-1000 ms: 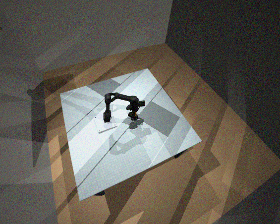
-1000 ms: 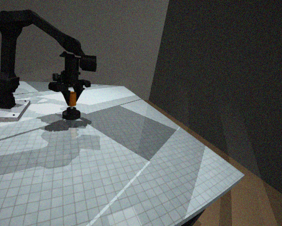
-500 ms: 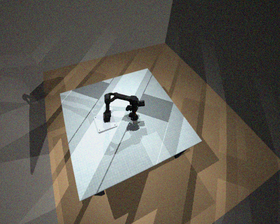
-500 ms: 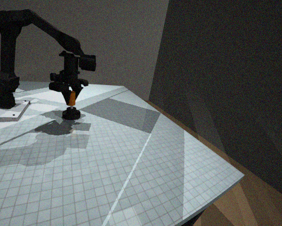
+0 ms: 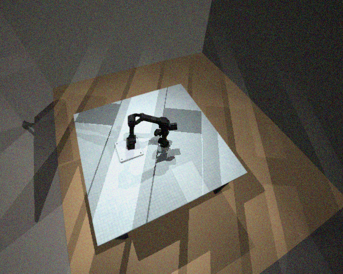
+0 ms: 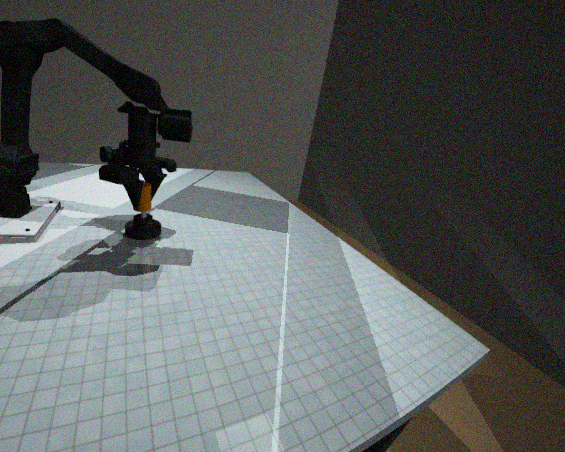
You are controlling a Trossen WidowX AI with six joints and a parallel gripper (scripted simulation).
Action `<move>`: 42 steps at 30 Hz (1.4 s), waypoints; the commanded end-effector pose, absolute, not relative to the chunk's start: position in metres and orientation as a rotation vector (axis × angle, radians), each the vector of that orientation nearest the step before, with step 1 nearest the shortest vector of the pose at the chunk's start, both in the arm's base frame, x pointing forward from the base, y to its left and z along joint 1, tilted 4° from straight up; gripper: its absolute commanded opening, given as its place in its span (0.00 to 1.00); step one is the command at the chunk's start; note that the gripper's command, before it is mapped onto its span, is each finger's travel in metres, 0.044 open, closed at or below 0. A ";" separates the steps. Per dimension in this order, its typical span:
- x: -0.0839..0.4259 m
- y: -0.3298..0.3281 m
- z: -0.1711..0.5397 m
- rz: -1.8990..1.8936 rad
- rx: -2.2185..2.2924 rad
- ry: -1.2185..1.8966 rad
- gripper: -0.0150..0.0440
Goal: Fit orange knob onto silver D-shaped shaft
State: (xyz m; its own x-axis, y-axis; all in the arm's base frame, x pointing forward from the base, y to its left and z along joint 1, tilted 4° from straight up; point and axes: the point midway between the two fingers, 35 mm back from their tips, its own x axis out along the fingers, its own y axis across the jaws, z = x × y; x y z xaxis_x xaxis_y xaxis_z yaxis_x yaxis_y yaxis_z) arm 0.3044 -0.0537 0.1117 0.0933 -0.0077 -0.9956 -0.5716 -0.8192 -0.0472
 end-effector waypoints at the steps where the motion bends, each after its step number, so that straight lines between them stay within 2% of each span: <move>1: 0.306 -0.054 0.111 1.774 -1.958 0.561 0.25; 33: 0.301 -0.053 0.113 1.774 -1.958 0.561 0.25; 42: 0.301 -0.053 0.115 1.899 -2.094 0.388 0.25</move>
